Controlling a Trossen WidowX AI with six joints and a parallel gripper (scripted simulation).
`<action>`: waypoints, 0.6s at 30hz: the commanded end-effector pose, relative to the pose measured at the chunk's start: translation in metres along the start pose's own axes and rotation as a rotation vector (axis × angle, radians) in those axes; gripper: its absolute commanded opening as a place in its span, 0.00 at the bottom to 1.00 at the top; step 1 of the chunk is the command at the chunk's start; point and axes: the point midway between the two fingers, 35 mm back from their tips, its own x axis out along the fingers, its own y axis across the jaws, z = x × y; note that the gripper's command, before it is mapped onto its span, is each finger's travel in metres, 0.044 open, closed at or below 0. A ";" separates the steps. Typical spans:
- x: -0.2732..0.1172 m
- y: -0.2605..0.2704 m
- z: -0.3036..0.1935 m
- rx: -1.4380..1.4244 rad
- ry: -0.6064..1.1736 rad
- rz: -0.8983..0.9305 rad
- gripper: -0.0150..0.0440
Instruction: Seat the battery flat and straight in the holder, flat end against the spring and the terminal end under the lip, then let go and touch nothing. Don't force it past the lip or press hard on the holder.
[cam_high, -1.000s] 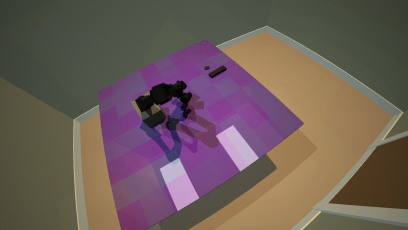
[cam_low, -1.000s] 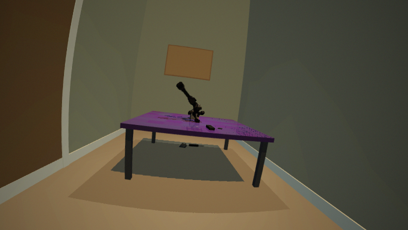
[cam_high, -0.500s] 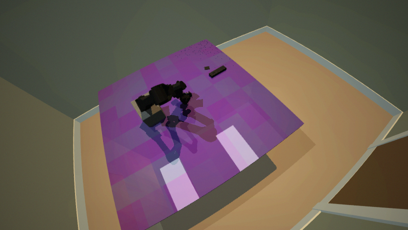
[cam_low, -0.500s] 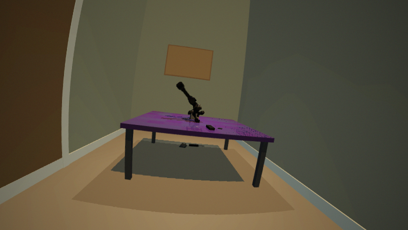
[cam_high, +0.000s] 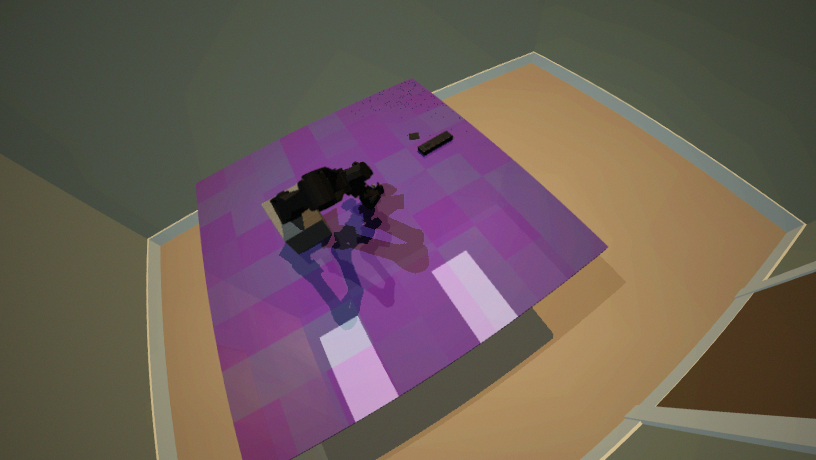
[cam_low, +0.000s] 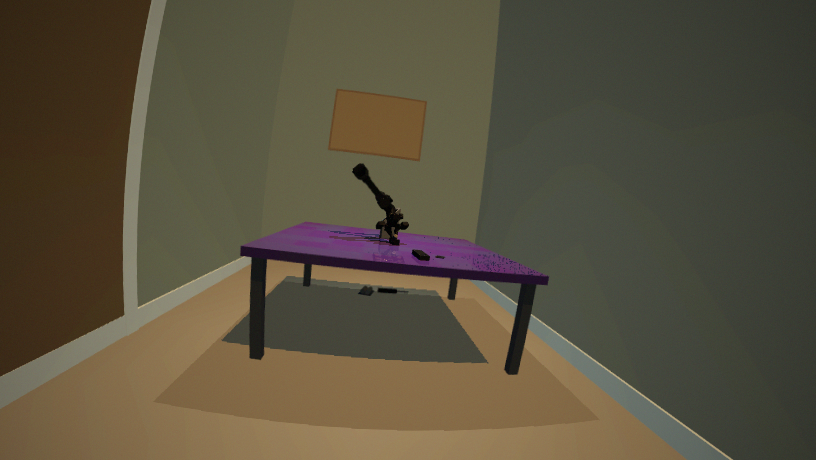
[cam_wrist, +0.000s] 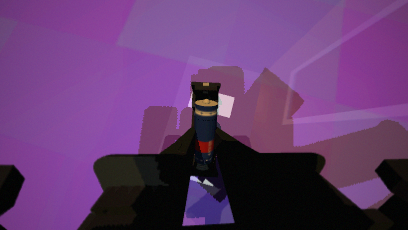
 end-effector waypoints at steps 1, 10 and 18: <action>0.000 0.001 -0.005 -0.002 0.017 0.001 0.36; 0.000 0.001 -0.004 0.001 0.024 0.004 0.36; 0.004 0.003 -0.001 0.010 0.057 0.016 0.36</action>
